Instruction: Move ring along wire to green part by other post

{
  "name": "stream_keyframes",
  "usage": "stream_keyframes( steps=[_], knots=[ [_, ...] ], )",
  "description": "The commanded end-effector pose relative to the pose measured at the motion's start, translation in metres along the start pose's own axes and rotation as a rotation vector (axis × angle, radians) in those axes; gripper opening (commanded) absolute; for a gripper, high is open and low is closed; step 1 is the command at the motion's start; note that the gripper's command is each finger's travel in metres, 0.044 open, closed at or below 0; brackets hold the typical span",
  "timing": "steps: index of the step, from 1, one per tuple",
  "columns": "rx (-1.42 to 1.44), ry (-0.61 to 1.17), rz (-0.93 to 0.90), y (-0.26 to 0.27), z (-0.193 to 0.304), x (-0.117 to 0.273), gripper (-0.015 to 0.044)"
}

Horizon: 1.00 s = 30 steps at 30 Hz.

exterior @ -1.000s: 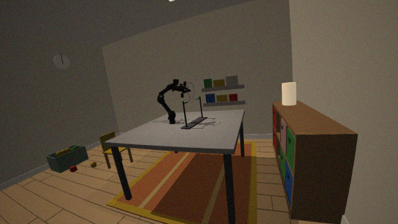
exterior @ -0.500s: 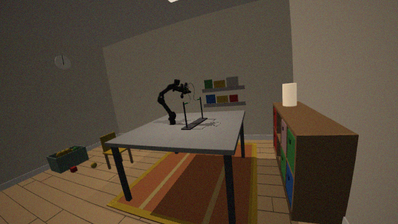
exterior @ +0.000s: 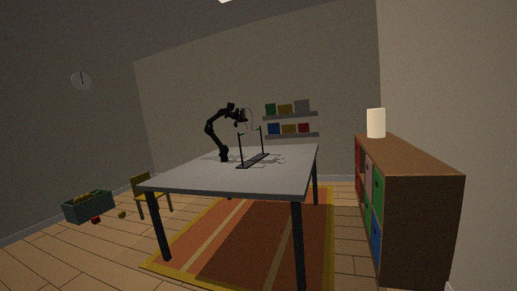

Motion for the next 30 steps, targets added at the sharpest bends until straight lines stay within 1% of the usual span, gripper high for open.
stream_keyframes(
  steps=[1,30],
  knots=[
    [0.047,-0.007,0.023,0.0011,0.0,-0.0002,-0.015],
    [0.364,-0.053,0.197,0.003,0.0039,-0.0019,-0.015]
  ],
)
Point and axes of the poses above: the point midway between the two fingers, 35 mm back from their tips, its own x axis back along the fingers, its own y axis across the jaws, z = x × y, the point moved 7 cm from there along x, back along the fingers
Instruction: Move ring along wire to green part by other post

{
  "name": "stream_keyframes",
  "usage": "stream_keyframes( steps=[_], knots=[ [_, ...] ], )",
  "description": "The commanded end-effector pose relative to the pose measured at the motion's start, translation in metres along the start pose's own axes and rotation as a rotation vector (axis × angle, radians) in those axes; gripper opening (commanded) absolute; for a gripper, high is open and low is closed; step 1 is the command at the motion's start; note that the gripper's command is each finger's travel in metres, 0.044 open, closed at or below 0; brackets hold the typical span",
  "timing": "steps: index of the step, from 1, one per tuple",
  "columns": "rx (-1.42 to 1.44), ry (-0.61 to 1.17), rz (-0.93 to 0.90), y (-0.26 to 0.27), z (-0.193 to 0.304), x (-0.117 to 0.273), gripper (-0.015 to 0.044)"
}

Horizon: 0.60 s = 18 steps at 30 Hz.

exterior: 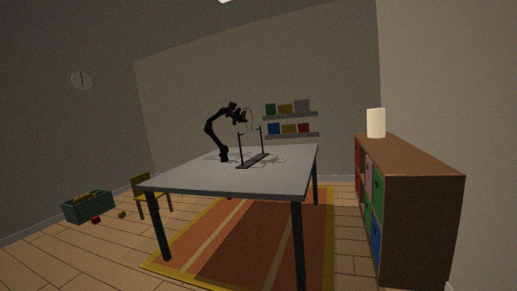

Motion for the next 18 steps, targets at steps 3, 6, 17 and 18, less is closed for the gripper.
stream_keyframes(
  steps=[3,6,17,18],
  knots=[
    [0.069,-0.009,0.035,0.0008,0.0007,-0.0003,-0.015],
    [0.102,-0.014,0.053,0.001,0.0011,-0.0005,-0.015],
    [0.222,-0.031,0.119,0.0018,0.0025,-0.0012,-0.015],
    [0.233,-0.033,0.124,0.0018,0.0026,-0.0012,-0.015]
  ],
)
Point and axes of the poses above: the point midway between the two fingers, 35 mm back from their tips, its own x axis back along the fingers, its own y axis across the jaws, z = x × y, the point moved 7 cm from there along x, back along the fingers
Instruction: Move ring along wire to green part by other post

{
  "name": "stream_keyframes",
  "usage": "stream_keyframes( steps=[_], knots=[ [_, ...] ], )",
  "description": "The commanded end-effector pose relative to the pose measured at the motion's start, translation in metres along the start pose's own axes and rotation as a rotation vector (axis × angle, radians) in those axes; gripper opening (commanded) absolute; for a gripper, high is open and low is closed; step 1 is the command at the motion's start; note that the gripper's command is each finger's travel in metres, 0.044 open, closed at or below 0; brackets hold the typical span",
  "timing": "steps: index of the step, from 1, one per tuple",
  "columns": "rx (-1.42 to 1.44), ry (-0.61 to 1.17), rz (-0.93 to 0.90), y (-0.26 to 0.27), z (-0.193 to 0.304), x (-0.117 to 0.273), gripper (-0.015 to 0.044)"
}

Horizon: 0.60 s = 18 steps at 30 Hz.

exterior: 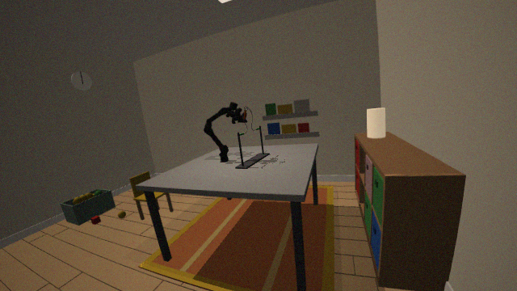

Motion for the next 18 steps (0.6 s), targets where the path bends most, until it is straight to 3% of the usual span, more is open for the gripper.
stream_keyframes(
  steps=[1,18],
  knots=[
    [0.047,-0.005,0.024,0.0006,0.0007,-0.0004,-0.015],
    [0.234,-0.031,0.124,0.0017,0.003,-0.0014,-0.015]
  ],
)
Point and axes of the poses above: the point midway between the two fingers, 35 mm back from their tips, its own x axis back along the fingers, its own y axis across the jaws, z = x × y, the point moved 7 cm from there along x, back along the fingers
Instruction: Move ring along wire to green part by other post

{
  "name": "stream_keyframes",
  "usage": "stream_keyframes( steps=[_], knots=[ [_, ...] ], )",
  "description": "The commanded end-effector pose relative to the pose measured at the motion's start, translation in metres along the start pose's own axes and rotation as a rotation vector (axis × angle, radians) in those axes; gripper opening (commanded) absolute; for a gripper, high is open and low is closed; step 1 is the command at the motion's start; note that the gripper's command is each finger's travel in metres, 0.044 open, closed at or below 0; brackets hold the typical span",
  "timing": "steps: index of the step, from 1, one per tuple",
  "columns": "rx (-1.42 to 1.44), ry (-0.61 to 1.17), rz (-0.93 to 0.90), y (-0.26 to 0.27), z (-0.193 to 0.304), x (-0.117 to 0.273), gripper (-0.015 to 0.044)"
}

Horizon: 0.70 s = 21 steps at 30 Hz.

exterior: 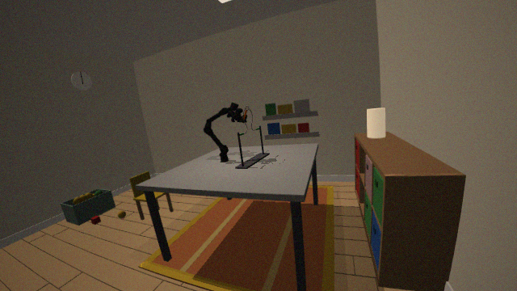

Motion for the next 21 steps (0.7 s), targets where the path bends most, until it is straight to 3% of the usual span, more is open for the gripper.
stream_keyframes(
  steps=[1,21],
  knots=[
    [0.046,-0.007,0.023,0.0008,0.0005,-0.0005,-0.015],
    [0.267,-0.038,0.14,0.0021,0.0031,-0.0017,-0.015]
  ],
)
Point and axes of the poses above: the point midway between the two fingers, 35 mm back from their tips, its own x axis back along the fingers, its own y axis across the jaws, z = x × y, the point moved 7 cm from there along x, back along the fingers
